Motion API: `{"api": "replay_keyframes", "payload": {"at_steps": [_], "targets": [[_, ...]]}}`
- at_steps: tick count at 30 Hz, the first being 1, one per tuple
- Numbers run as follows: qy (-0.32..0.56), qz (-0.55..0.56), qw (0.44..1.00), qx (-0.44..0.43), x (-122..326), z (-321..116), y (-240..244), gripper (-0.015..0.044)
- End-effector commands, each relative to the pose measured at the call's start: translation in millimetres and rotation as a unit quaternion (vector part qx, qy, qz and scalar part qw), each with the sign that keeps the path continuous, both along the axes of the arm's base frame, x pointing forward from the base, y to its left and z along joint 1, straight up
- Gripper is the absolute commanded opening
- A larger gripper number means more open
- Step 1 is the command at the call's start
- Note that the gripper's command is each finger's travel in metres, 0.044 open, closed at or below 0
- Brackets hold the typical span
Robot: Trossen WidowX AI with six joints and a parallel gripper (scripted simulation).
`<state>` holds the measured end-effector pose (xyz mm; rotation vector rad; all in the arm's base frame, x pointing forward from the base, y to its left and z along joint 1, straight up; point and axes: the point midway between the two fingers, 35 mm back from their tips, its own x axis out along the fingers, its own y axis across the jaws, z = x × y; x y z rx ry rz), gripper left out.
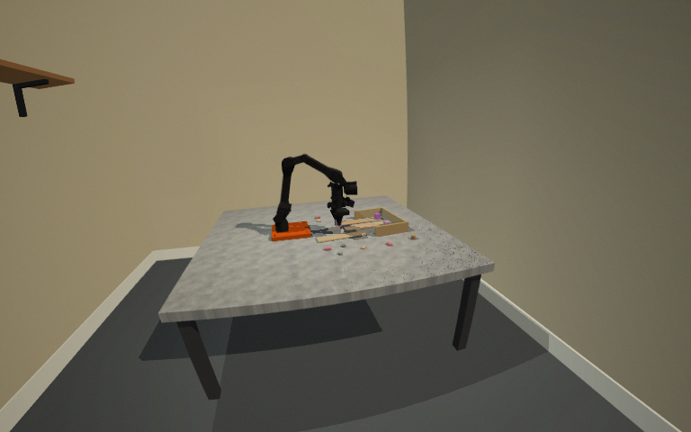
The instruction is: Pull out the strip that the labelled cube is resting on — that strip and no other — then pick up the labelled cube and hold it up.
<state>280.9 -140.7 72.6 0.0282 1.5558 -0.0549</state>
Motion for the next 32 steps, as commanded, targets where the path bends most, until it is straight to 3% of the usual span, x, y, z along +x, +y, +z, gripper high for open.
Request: {"api": "replay_keyframes", "payload": {"at_steps": [1,11,32], "targets": [[-0.002,0.002,1.0,0.0,-9.0,0.1,5.0,0.0],[-0.002,0.003,1.0,0.0,-10.1,35.3,5.8,0.0],[-0.002,0.003,1.0,0.0,-10.2,36.1,5.9,0.0]]}}
